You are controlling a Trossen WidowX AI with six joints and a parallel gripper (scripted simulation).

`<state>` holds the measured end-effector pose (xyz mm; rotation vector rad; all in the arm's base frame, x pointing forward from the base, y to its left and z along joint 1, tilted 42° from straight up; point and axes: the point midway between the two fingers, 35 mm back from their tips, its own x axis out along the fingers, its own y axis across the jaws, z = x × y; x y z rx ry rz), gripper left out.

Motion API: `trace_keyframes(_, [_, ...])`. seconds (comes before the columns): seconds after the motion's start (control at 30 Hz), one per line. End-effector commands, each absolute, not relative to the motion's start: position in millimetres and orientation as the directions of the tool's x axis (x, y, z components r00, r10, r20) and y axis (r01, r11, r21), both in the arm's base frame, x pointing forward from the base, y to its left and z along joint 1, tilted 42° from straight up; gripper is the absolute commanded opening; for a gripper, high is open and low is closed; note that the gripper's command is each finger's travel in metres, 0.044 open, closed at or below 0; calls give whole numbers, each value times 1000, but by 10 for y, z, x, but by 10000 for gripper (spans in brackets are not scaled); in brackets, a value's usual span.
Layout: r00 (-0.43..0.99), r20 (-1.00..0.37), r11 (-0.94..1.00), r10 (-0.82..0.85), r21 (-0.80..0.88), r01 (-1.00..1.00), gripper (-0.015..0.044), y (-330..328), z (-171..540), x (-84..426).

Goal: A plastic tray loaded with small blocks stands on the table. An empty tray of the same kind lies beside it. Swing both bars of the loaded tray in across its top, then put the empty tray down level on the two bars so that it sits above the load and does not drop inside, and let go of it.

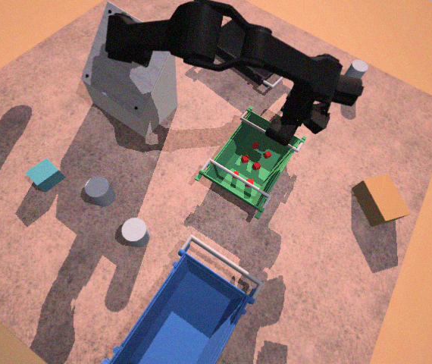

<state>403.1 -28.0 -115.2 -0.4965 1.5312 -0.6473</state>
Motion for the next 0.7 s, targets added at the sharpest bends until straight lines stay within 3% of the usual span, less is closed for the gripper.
trace_keyframes(0.0, [-67,-747,743,-662,-665,73,83,-280,-1154,4034])
trace_keyframes(0.1, [-67,-747,743,-662,-665,73,83,-280,-1154,4034])
trace_keyframes(0.23, [-67,-747,743,-662,-665,73,0,-280,-1154,4034])
trace_keyframes(0.67, [-68,-747,743,-662,-665,74,0,-280,-1152,4031])
